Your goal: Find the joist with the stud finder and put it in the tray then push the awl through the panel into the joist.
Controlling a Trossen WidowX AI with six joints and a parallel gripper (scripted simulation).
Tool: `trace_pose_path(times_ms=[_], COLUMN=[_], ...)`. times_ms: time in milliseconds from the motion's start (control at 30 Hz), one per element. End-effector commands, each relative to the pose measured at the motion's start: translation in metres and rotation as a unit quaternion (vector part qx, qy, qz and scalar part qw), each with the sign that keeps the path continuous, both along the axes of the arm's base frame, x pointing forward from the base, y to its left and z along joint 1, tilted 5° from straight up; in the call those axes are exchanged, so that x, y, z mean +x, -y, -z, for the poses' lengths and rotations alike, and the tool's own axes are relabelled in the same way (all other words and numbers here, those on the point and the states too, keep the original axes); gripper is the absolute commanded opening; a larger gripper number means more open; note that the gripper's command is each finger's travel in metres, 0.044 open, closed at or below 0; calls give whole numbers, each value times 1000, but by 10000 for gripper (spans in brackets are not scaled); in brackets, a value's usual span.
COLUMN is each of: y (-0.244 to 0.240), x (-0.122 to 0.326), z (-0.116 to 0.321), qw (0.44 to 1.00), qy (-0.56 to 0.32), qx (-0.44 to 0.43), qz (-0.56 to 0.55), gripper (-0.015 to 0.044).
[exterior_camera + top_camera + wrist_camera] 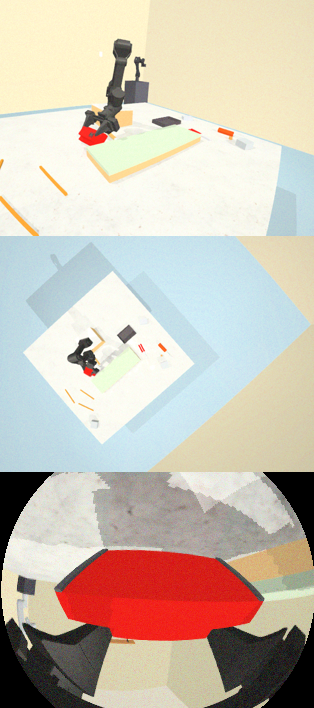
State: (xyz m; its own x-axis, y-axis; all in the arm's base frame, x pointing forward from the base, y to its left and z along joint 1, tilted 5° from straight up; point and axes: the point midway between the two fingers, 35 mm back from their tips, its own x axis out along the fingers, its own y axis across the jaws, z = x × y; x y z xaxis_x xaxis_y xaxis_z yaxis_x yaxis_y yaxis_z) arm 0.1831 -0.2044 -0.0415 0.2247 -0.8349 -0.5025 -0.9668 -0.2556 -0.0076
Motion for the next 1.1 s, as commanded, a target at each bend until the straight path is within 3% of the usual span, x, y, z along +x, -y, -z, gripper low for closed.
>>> trace_pose_path(times_ms=[0,67,1067], y=[0,-1,-5], x=[1,1,0], z=[1,2,4], qw=[1000,1000,1000], qy=[2,2,2], qx=[-1,-1,-1], qz=[1,1,1], gripper=[341,378,378])
